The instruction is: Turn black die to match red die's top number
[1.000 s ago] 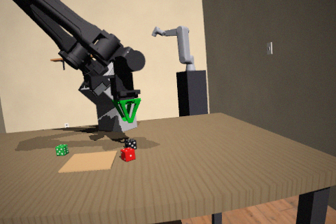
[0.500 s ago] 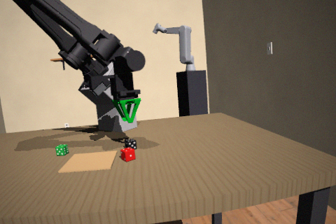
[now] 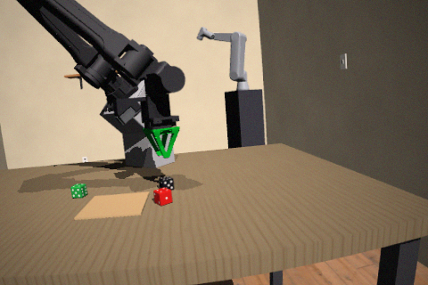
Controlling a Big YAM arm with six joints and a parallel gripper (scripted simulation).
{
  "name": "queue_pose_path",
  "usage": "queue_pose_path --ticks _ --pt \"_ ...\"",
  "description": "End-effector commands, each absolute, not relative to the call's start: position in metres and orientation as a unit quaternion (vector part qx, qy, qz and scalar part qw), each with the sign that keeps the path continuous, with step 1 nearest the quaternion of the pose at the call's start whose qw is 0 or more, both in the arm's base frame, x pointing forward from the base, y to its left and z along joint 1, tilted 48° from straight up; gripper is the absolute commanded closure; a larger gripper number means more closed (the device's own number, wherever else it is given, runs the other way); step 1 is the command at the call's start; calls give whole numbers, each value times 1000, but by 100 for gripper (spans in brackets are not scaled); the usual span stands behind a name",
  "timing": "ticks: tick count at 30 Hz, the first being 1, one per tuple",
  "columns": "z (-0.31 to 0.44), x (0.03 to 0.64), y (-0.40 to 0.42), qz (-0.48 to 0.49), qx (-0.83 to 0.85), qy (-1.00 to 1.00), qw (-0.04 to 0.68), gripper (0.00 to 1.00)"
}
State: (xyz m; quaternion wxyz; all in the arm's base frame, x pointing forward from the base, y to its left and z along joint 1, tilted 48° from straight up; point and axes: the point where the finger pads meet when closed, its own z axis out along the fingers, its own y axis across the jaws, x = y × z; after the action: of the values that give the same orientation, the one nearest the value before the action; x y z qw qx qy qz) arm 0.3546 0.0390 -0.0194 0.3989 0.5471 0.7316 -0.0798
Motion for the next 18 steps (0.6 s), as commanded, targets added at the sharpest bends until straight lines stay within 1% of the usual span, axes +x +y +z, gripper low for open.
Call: queue_pose_path --ticks 1,18 --pt "-25 356 32 -85 548 731 397 55" --pt "-39 366 21 -85 548 731 397 55"
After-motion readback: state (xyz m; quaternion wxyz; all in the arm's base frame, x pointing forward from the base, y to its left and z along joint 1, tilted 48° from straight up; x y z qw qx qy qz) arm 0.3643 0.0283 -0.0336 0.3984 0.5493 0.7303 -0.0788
